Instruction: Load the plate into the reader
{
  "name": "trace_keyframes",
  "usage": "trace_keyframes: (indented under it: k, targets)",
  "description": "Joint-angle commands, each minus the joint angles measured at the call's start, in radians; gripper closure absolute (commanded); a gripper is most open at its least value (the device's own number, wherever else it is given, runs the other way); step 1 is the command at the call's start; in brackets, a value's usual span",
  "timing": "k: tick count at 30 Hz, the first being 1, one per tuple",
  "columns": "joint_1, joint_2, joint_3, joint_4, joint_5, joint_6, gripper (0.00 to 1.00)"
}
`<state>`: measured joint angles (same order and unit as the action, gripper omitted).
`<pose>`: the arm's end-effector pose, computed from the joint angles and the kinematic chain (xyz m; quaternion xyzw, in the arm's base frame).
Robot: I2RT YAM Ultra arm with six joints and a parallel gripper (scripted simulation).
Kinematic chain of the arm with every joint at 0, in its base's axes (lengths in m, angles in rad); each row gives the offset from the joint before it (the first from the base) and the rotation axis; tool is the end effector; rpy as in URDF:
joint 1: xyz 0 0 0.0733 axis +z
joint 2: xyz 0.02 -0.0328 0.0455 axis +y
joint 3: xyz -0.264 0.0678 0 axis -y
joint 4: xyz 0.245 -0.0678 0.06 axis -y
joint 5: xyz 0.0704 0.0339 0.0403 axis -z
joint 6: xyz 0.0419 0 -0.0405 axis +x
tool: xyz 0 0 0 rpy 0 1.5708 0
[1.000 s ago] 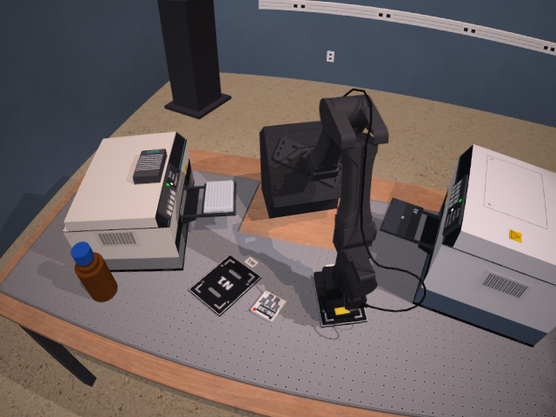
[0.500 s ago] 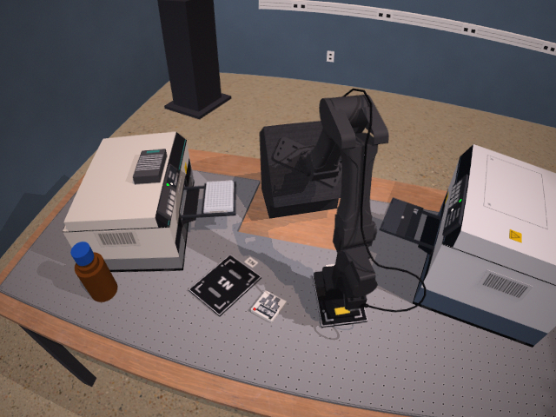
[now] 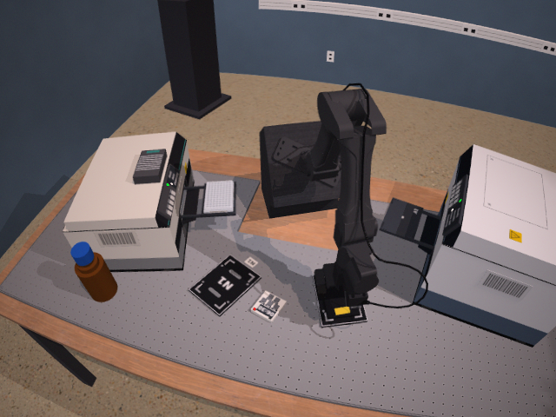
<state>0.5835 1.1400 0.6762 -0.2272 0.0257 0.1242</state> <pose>0.2020 0.1334 0.2310 -0.2006 0.8822 0.1366 0.4035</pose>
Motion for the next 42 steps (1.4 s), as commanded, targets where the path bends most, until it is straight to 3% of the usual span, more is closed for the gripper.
trace_keyframes:
  k: [1, 42]
  targets:
    - [0.004, -0.042, 0.015, -0.033, 0.006, -0.004, 0.00]
    - [0.015, -0.233, 0.063, -0.262, 0.015, 0.011, 0.00]
